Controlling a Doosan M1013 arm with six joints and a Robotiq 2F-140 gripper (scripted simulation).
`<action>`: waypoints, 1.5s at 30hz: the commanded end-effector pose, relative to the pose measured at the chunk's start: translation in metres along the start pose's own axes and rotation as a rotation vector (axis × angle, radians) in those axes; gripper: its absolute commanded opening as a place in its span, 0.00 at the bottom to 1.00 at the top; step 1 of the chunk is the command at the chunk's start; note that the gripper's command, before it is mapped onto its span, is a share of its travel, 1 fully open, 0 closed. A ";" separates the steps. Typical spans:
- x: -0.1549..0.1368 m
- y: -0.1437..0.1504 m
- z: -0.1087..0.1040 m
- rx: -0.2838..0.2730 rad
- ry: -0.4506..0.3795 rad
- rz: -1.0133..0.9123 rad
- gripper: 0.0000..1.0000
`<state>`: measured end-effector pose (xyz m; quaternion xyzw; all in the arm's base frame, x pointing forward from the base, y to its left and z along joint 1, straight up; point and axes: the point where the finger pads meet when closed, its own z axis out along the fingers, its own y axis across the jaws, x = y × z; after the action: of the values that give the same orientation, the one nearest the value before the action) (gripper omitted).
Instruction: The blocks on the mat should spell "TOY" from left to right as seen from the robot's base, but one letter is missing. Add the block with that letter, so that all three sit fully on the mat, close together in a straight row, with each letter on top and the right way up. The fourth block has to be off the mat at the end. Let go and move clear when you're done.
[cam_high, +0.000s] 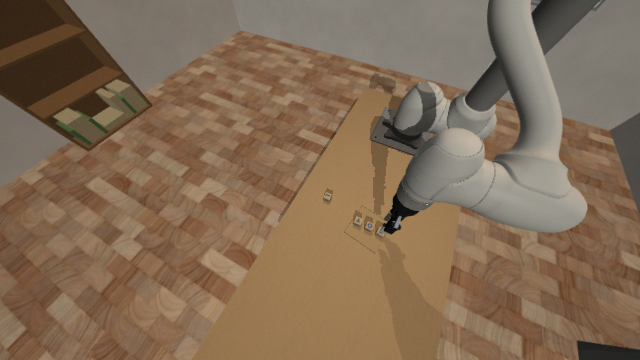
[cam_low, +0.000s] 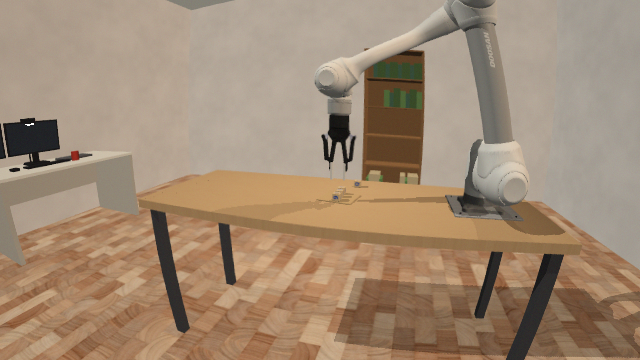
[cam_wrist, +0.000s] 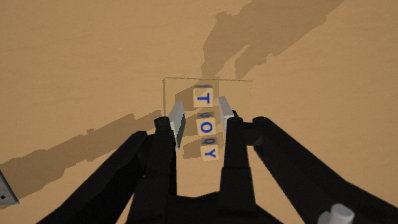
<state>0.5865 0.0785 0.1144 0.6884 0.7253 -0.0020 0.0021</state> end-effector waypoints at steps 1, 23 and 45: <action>-0.002 0.001 -0.011 -0.001 0.003 -0.001 0.28; -0.002 0.001 -0.011 -0.001 0.003 -0.001 1.00; -0.002 0.001 -0.058 -0.001 0.003 -0.001 1.00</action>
<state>0.5864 0.0784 0.1598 0.6886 0.7252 -0.0023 0.0020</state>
